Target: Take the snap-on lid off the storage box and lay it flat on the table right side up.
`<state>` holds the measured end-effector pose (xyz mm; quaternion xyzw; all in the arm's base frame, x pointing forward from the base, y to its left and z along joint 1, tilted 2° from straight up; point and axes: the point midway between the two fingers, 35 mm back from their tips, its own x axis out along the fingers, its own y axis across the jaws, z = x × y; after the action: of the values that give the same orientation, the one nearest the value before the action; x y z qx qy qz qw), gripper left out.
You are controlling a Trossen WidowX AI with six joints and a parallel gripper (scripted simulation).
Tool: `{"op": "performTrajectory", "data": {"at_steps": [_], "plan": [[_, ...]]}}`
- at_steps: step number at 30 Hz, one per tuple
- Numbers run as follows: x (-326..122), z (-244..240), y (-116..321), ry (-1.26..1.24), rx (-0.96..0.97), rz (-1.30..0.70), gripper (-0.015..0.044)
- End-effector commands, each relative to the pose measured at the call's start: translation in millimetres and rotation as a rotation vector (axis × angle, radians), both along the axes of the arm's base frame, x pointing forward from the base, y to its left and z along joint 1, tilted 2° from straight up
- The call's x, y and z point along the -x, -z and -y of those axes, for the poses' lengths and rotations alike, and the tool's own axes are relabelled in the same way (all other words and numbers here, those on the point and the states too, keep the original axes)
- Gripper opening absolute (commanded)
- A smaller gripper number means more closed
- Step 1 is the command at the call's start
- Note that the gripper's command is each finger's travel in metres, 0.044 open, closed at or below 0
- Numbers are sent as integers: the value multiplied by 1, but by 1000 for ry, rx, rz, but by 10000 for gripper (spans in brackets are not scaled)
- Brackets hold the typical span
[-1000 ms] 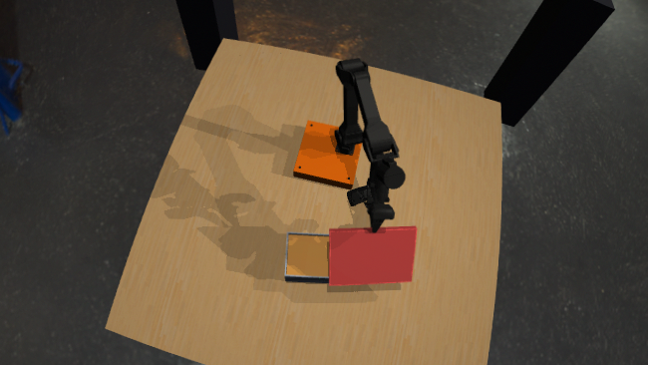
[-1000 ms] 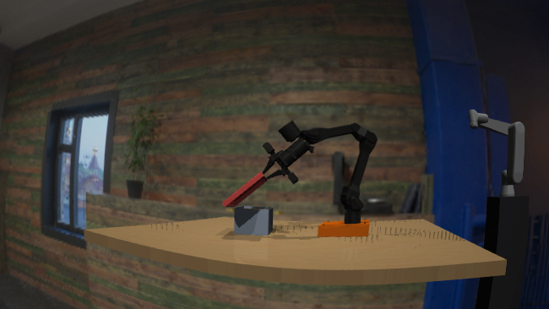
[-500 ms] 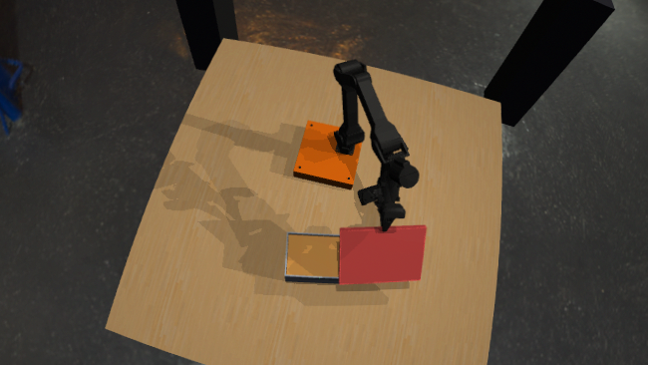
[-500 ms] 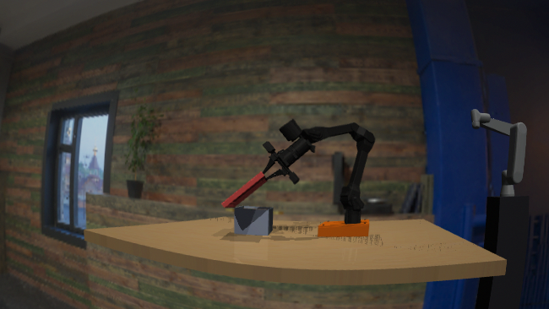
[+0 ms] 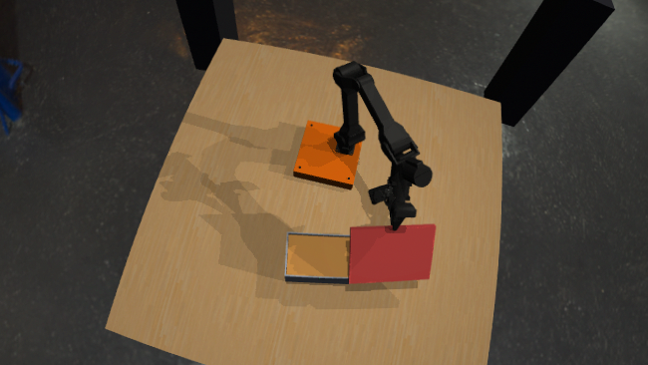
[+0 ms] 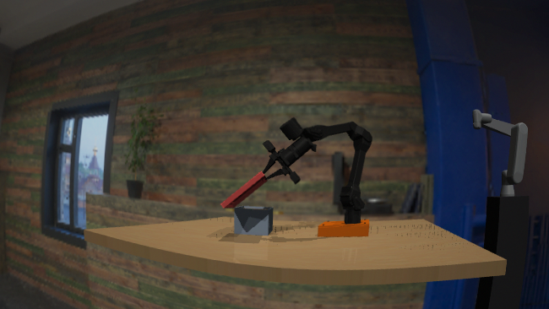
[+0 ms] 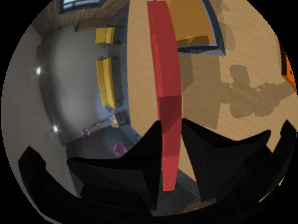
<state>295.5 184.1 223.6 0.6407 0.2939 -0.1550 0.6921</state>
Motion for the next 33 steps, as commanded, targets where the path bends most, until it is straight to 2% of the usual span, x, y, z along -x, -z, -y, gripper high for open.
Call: {"op": "performTrajectory", "data": {"at_steps": [1,33], "plan": [[1,-9,-4,7,-6,8,0],[22,-69,-3,7,-12,6,0]]}}
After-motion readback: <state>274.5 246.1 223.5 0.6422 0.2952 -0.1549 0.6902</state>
